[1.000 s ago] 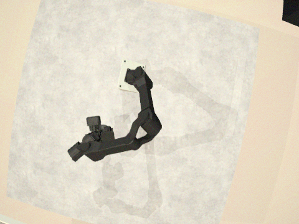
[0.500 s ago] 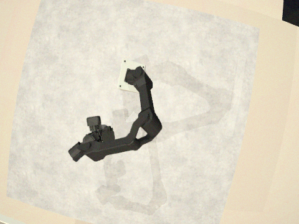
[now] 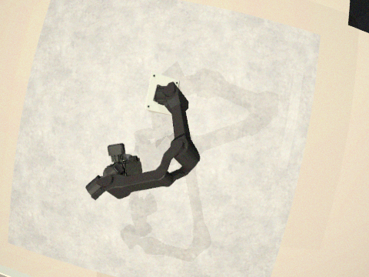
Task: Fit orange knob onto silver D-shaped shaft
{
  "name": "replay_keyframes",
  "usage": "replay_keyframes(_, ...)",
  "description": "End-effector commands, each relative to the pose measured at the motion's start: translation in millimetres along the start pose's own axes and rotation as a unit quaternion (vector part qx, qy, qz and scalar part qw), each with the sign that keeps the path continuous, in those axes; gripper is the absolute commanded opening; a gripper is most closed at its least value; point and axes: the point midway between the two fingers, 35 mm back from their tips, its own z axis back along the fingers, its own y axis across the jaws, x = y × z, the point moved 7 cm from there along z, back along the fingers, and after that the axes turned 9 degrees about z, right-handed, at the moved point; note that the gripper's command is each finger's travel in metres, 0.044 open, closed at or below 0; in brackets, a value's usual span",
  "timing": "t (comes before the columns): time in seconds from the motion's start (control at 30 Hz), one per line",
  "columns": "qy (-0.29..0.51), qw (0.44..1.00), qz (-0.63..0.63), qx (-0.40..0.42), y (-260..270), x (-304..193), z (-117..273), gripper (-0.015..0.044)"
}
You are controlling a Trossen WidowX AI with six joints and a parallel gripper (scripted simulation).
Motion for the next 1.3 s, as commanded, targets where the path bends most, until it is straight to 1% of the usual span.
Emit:
replay_keyframes(0.0, 0.001, 1.0, -0.002, -0.004, 0.5, -0.8, -3.4, 0.0)
replay_keyframes(0.33, 0.0, 1.0, 0.0, 0.0, 0.2, -0.2, -4.5, 0.0)
replay_keyframes(0.9, 0.0, 1.0, 0.0, 0.0, 0.2, -0.2, -4.5, 0.044)
replay_keyframes(1.1, 0.0, 1.0, 0.0, 0.0, 0.0, -0.6, -2.1, 0.044)
replay_keyframes(1.17, 0.001, 1.0, 0.0, 0.001, -1.2, -2.8, 18.2, 0.044)
replay_keyframes(1.27, 0.001, 1.0, -0.001, 0.001, -0.5, -3.0, 67.7, 0.044)
